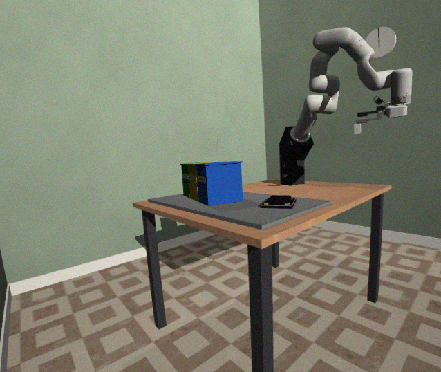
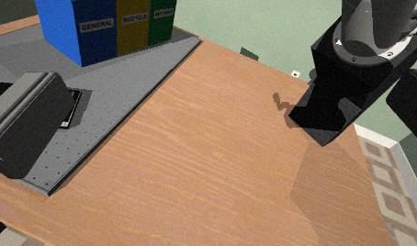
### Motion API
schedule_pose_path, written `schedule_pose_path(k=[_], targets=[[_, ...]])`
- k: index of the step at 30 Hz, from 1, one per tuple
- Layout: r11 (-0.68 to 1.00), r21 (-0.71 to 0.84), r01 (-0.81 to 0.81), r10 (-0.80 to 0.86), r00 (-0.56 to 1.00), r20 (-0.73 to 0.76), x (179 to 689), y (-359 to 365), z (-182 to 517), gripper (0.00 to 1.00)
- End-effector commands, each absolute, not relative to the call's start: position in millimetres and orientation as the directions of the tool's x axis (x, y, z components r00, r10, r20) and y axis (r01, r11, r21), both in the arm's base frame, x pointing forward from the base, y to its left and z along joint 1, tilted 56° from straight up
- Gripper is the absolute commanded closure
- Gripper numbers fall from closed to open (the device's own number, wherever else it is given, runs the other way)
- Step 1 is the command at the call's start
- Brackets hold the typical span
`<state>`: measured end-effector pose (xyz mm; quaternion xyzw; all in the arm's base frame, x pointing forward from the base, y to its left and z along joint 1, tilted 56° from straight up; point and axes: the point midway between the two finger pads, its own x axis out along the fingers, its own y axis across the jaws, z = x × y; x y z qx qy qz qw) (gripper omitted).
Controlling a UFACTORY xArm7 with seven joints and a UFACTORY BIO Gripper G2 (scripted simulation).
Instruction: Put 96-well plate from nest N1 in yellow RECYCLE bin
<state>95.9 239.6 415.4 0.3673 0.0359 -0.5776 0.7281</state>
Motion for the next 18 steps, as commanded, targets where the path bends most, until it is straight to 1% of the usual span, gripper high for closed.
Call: schedule_pose_path(k=[1,17,18], targets=[[0.063,0.496,0.866,-0.813,0.333,-0.478,95.3,240.0,416.6,0.0],[0.063,0.496,0.866,-0.813,0.333,-0.478,95.3,240.0,416.6,0.0],[0.063,0.496,0.866,-0.813,0.333,-0.478,95.3,240.0,416.6,0.63]])
